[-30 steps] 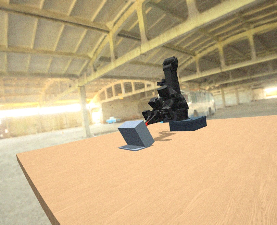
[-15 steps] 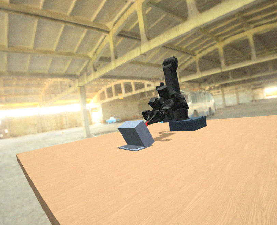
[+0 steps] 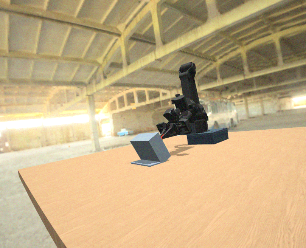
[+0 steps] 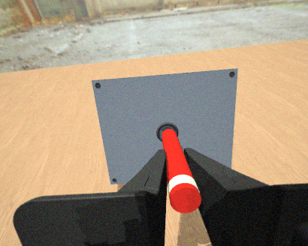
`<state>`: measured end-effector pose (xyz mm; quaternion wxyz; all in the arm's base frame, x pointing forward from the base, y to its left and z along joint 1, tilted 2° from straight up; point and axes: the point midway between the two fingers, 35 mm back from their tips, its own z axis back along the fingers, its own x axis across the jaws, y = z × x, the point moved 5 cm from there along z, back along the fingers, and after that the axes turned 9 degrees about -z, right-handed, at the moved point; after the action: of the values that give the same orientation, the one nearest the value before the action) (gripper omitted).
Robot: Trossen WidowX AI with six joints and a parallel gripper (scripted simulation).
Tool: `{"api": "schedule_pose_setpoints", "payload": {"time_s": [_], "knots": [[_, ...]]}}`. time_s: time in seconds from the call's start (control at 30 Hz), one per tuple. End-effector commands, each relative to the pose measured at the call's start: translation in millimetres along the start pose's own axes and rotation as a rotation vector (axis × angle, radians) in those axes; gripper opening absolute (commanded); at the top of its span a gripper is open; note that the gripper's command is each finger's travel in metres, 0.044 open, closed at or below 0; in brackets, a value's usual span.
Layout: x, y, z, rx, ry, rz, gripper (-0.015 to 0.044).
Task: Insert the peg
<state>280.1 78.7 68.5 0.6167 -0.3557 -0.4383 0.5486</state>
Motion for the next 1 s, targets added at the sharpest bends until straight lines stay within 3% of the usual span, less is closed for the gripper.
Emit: {"api": "schedule_pose_setpoints", "payload": {"time_s": [0.0, 0.97], "knots": [[0.8, 0.7, -2.7, 0.004, -0.002, 0.003, 0.0000], [1.6, 0.1, -18.2, 0.002, -0.002, 0.003, 0.0000]]}}
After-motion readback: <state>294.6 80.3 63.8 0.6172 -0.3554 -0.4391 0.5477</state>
